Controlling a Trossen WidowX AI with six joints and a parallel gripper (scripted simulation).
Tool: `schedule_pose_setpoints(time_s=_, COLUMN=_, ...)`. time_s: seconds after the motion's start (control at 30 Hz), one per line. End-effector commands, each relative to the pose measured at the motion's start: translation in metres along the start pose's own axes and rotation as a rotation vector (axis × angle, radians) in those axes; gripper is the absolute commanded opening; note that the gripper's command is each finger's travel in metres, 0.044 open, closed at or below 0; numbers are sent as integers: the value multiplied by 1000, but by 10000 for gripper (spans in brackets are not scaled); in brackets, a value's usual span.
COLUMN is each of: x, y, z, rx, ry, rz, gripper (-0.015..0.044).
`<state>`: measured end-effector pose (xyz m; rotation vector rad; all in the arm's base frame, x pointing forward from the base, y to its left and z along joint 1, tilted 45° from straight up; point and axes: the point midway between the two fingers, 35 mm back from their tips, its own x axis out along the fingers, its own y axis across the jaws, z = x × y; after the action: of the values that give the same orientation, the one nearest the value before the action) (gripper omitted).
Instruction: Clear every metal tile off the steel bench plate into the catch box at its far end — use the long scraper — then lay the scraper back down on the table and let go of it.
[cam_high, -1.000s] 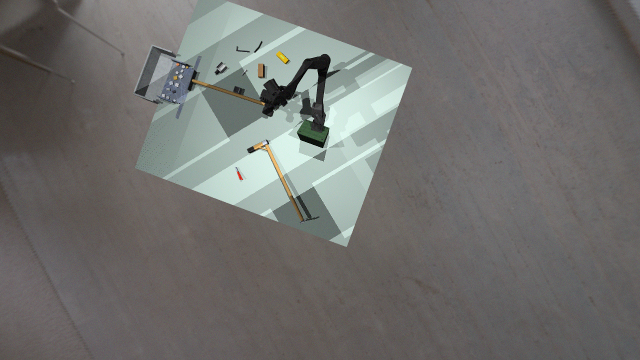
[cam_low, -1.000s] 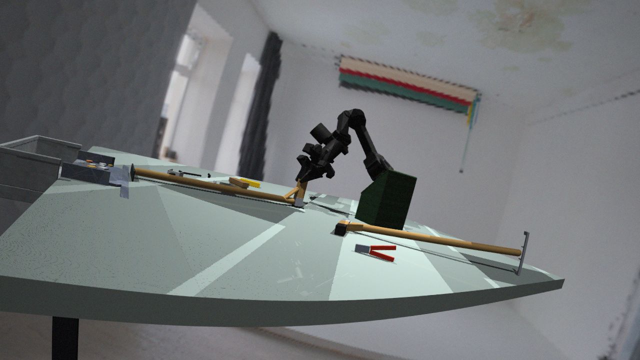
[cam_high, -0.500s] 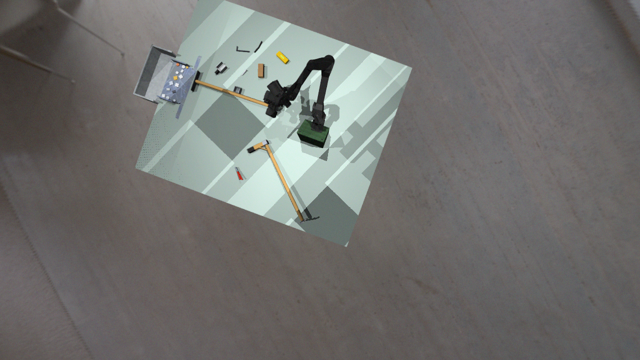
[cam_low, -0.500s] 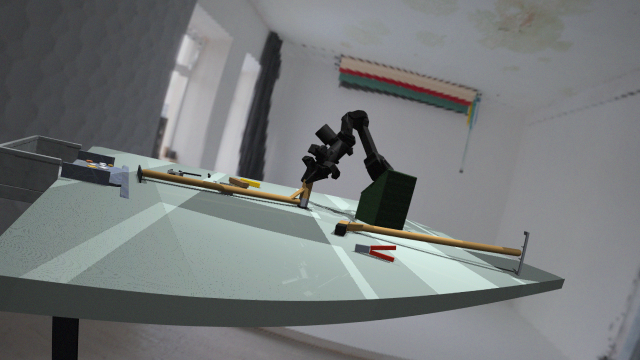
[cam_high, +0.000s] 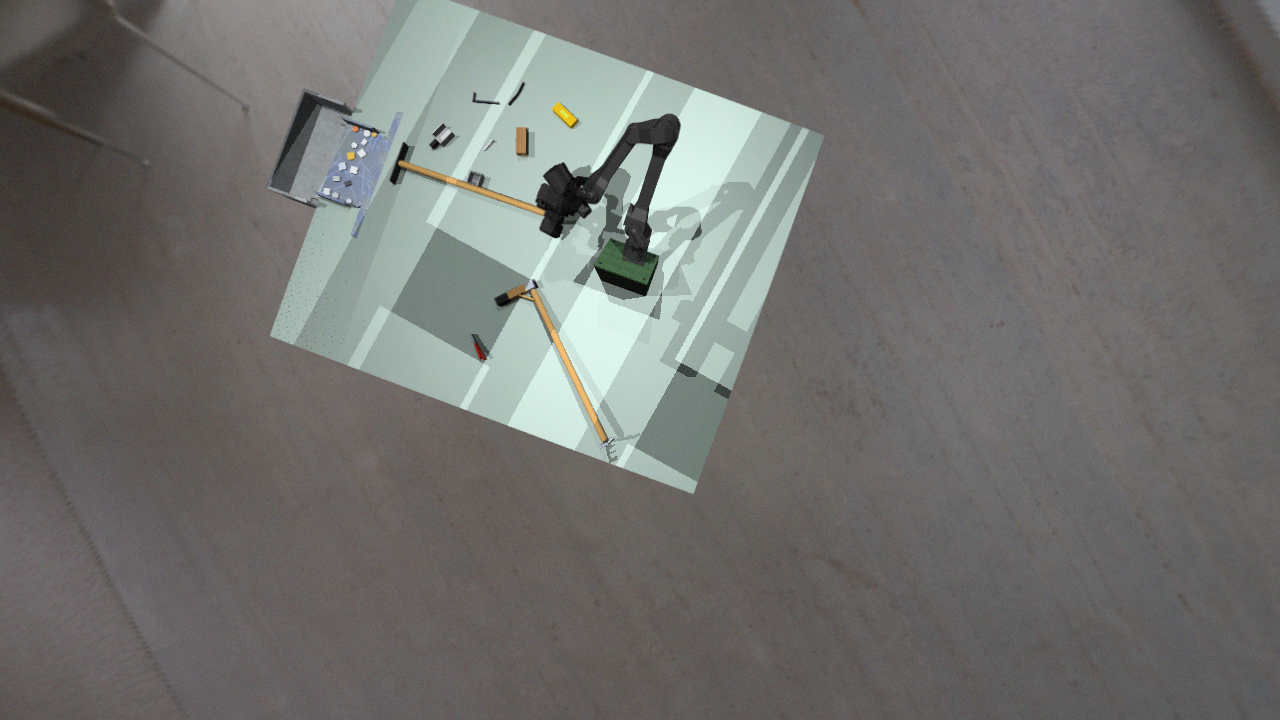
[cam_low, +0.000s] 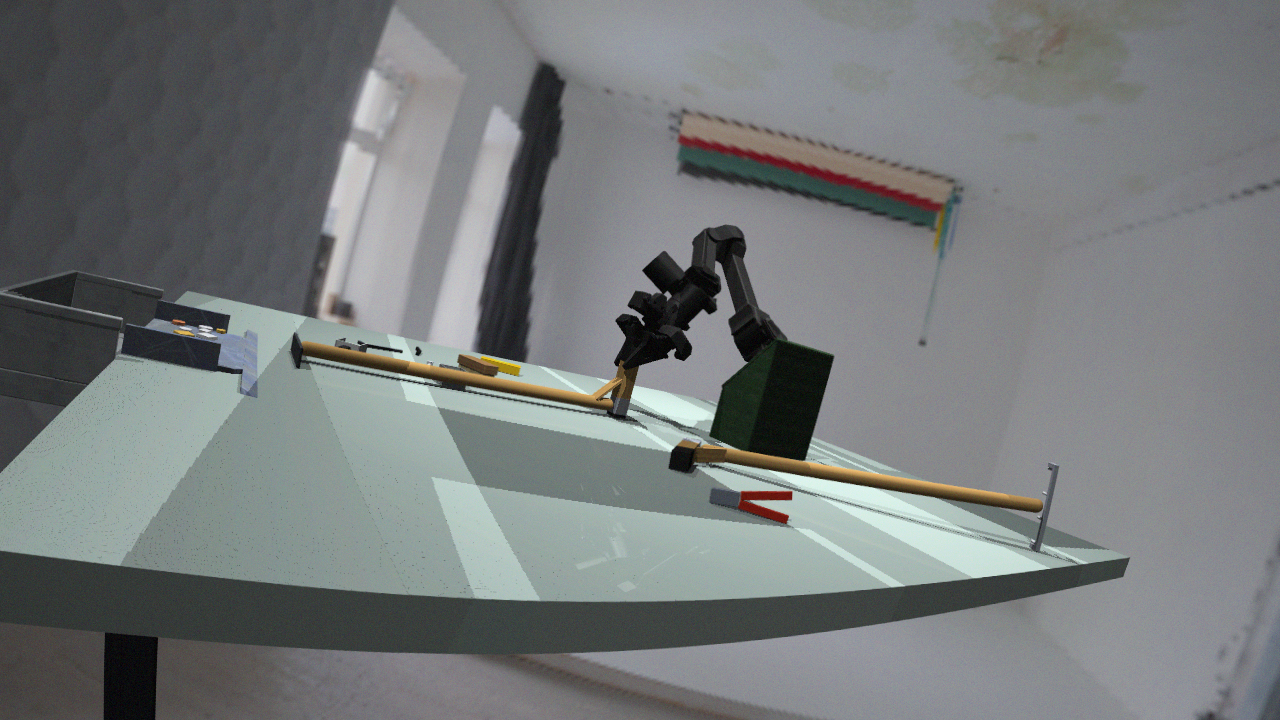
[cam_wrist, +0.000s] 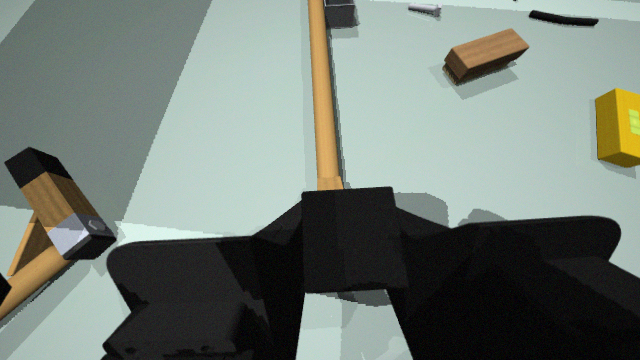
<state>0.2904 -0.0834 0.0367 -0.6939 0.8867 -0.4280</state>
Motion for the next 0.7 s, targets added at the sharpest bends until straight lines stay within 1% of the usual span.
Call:
schedule_pose_setpoints(time_s=0.0, x=-5, y=0, z=-3, rx=6, ry=-9, rz=-2, gripper=0)
schedule_pose_setpoints(time_s=0.4, x=-17, y=0, z=-21, rx=9, ry=-8, rz=-4, gripper=0)
schedule_pose_setpoints(time_s=0.67, x=-18, y=7, z=-23, rx=10, ry=-7, rz=-4, gripper=0)
